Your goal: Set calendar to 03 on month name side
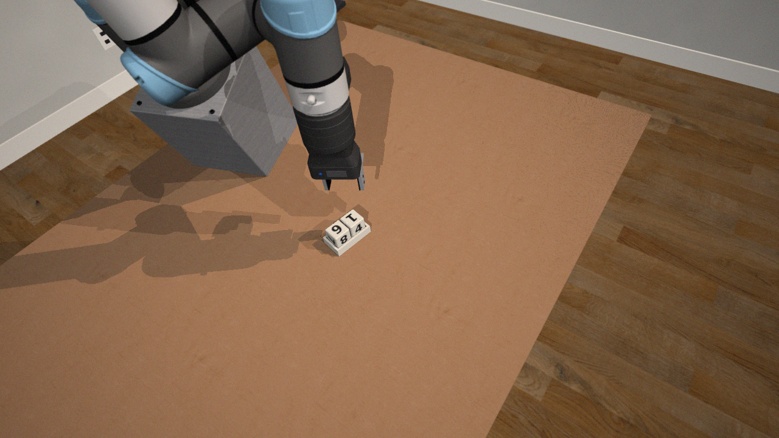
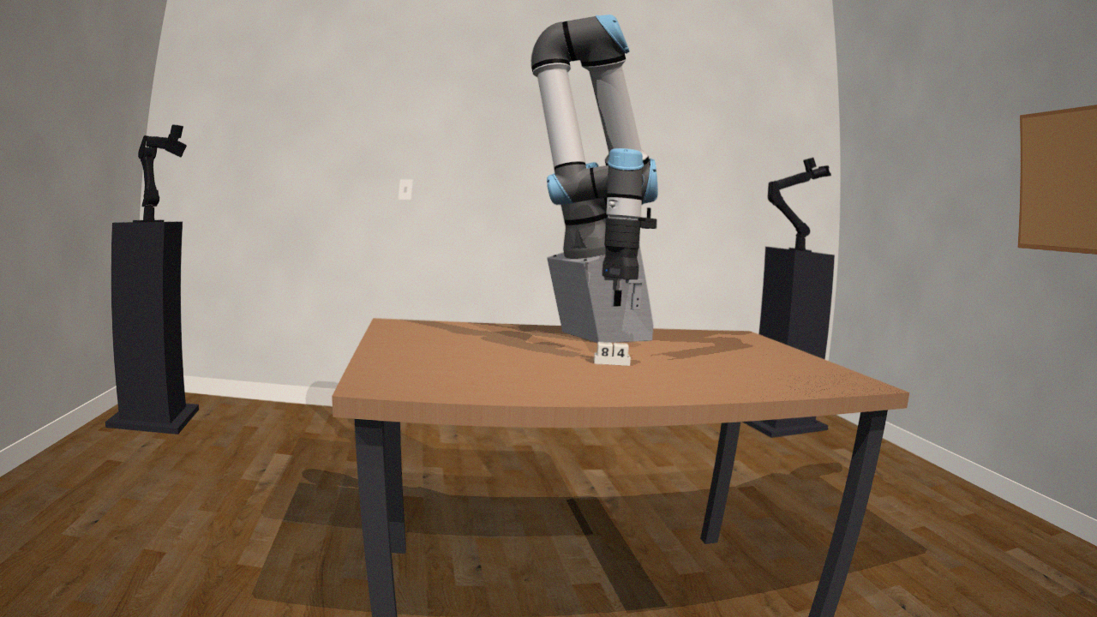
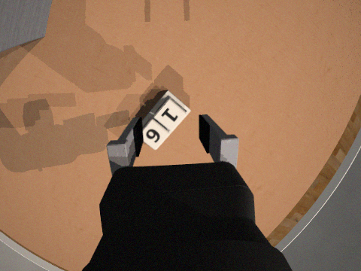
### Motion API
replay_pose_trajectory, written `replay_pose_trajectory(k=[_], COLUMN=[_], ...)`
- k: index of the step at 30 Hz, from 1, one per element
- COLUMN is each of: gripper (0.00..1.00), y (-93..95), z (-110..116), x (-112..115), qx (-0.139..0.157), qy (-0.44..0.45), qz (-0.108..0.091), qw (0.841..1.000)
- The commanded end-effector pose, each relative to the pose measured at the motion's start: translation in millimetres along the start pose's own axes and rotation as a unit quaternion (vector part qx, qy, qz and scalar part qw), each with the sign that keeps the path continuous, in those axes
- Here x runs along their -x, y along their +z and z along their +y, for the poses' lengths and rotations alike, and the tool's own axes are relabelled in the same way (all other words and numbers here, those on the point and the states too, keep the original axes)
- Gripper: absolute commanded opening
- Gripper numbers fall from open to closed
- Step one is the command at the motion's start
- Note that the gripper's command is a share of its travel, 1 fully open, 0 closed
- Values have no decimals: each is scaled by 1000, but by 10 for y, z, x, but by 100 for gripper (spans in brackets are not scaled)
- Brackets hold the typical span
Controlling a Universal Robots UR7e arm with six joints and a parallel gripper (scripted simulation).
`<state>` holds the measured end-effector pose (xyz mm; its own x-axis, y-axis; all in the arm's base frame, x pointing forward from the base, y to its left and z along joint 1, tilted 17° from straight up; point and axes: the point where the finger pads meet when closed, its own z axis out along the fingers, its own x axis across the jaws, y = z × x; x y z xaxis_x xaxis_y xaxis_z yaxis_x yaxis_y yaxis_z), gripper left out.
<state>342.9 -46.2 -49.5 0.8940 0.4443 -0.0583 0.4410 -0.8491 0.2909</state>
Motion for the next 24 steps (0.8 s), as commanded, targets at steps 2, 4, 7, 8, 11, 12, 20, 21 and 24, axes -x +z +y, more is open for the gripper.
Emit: replay_pose_trajectory(k=[2, 4, 7, 8, 11, 12, 20, 21, 24], gripper=[100, 100, 100, 100, 100, 100, 100, 100, 100], y=[52, 73, 90, 101, 110, 112, 176, 182, 193], z=[-4, 0, 4, 7, 10, 10, 39, 41, 48], x=[0, -1, -1, -1, -1, -1, 5, 6, 8], qx=[0, 0, 0, 0, 0, 0, 0, 0, 0], qy=[90, 127, 156, 177, 194, 197, 316, 326, 348], qz=[0, 0, 0, 0, 0, 0, 0, 0, 0], qw=[996, 992, 988, 984, 981, 980, 949, 945, 937])
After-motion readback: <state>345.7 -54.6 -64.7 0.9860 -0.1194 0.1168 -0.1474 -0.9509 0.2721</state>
